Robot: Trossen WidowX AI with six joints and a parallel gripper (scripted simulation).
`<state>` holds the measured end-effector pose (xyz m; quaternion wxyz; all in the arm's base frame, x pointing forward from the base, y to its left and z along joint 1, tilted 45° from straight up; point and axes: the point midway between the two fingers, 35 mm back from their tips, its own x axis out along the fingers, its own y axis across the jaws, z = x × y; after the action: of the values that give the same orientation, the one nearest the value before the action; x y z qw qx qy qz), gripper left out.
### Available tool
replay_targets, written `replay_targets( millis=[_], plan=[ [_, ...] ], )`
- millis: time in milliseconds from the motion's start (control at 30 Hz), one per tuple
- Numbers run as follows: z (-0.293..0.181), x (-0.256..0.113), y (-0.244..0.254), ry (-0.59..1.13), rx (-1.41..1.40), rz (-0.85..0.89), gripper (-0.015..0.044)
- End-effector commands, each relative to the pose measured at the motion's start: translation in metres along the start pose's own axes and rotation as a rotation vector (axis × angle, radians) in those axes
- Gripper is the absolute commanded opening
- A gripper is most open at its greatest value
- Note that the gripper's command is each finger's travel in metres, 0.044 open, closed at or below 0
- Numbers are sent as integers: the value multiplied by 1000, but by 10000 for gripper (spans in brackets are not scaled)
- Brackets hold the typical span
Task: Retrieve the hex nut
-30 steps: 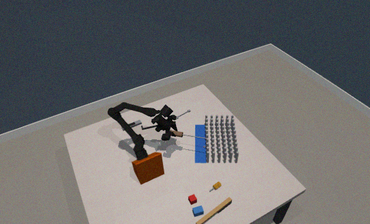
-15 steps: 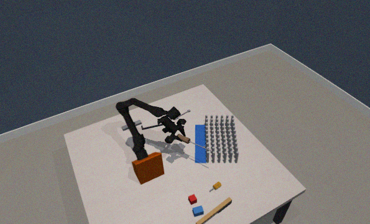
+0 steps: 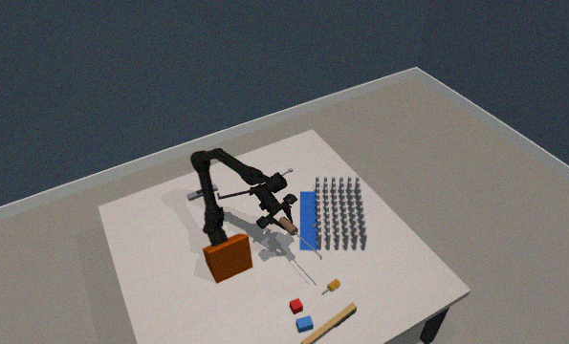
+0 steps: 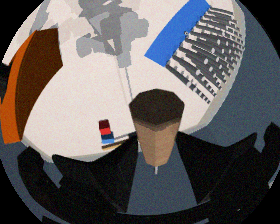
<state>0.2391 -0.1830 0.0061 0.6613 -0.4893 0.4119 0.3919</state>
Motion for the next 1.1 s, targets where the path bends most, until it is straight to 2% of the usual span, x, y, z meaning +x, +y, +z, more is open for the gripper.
replay_targets(
  millis=[0, 467, 1067],
  plan=[
    [-24, 4, 12, 37, 78, 43, 0],
    [-94, 28, 61, 117, 307, 168, 0],
    [-154, 60, 145, 174, 602, 369, 0]
  ],
)
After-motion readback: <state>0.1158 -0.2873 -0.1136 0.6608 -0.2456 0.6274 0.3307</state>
